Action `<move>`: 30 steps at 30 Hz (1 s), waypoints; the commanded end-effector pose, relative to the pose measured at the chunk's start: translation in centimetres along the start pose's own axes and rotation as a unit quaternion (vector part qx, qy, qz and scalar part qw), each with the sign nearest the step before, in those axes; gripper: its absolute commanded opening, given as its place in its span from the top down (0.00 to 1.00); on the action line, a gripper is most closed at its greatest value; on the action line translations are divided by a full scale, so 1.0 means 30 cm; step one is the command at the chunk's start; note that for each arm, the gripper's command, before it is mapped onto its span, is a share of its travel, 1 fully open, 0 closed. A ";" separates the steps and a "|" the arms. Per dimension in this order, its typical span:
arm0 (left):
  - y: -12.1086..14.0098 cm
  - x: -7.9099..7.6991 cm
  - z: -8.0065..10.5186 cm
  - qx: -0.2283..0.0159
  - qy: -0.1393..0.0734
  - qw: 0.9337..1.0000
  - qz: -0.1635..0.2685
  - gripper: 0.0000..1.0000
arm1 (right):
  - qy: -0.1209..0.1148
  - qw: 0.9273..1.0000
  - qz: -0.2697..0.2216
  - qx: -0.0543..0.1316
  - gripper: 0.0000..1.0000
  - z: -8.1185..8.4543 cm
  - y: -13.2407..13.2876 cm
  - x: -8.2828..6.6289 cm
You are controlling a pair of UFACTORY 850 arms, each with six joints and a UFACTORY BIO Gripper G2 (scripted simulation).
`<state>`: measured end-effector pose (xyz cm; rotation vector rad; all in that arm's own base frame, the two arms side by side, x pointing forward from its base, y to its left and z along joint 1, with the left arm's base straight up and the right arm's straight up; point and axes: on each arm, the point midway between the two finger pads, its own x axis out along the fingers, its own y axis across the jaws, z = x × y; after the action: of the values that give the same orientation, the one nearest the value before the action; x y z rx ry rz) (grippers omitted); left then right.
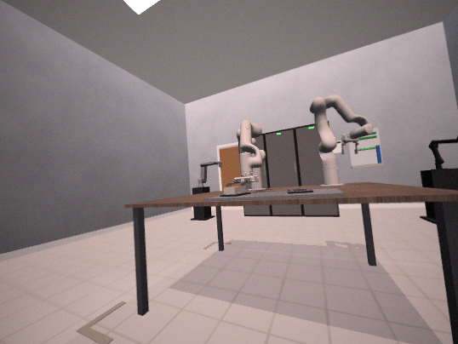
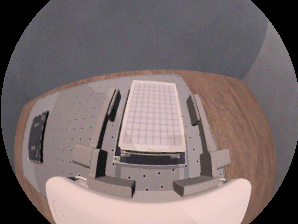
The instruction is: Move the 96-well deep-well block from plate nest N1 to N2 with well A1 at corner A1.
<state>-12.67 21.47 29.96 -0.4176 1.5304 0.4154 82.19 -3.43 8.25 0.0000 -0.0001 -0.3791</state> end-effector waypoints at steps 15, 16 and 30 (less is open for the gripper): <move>0.002 -0.001 0.001 0.000 0.000 1.000 0.001 0.00 | -0.001 1.000 0.000 0.000 0.63 0.138 0.001 0.002; 0.002 -0.001 0.001 0.000 0.000 1.000 0.001 0.00 | -0.001 1.000 0.000 0.000 0.63 0.138 0.001 0.002; 0.002 -0.001 0.001 0.000 0.000 1.000 0.001 0.00 | -0.001 1.000 0.000 0.000 0.63 0.138 0.001 0.002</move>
<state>-12.67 21.47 29.96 -0.4176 1.5304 0.4154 82.16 -3.43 12.22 -0.0001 0.0002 -0.3790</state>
